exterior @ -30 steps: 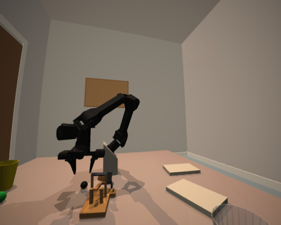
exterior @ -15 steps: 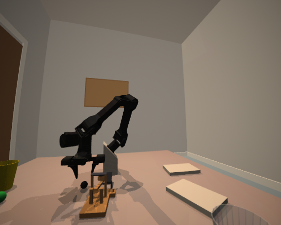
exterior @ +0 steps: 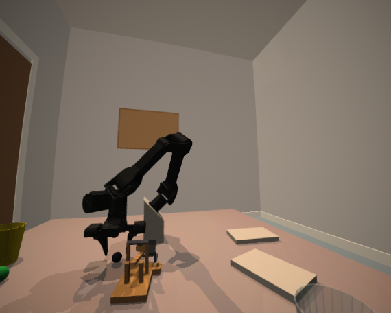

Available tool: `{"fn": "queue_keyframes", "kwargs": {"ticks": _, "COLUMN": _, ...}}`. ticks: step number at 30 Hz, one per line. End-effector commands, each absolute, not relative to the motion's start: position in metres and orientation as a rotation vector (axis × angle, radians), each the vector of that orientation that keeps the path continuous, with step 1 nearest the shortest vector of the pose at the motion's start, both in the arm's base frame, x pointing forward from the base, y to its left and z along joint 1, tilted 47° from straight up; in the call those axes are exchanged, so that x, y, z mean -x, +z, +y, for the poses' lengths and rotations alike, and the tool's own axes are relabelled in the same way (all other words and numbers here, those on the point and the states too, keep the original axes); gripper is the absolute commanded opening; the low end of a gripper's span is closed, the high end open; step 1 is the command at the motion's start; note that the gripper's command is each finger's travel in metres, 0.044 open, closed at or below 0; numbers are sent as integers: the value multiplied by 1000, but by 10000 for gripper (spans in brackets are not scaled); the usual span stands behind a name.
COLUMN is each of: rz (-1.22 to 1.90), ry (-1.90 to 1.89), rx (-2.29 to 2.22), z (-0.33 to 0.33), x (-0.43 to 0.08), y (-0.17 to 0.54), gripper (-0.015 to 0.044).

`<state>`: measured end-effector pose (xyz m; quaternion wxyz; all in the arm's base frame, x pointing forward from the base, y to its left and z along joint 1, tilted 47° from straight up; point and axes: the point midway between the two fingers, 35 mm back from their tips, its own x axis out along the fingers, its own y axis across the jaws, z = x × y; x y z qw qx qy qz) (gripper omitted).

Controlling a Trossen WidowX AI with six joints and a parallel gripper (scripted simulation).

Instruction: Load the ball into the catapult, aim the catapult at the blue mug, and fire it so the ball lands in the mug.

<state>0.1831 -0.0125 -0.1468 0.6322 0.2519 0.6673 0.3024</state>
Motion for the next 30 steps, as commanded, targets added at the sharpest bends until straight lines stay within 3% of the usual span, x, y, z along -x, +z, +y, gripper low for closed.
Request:
{"fn": "queue_keyframes", "kwargs": {"ticks": 1, "rz": 1526, "ry": 691, "rx": -582, "z": -8, "x": -182, "y": -150, "gripper": 300}}
{"fn": "queue_keyframes", "kwargs": {"ticks": 10, "rz": 1526, "ry": 692, "rx": -583, "z": 1, "x": -181, "y": -158, "gripper": 300}}
{"fn": "queue_keyframes", "kwargs": {"ticks": 16, "rz": 1526, "ry": 692, "rx": -583, "z": 1, "x": -181, "y": -158, "gripper": 142}}
{"fn": "queue_keyframes", "kwargs": {"ticks": 22, "rz": 1526, "ry": 692, "rx": -583, "z": 1, "x": -181, "y": -158, "gripper": 103}}
{"fn": "queue_keyframes", "kwargs": {"ticks": 26, "rz": 1526, "ry": 690, "rx": -582, "z": -7, "x": -184, "y": -153, "gripper": 0}}
{"fn": "queue_keyframes", "kwargs": {"ticks": 30, "rz": 1527, "ry": 684, "rx": -578, "z": -28, "x": -190, "y": -137, "gripper": 0}}
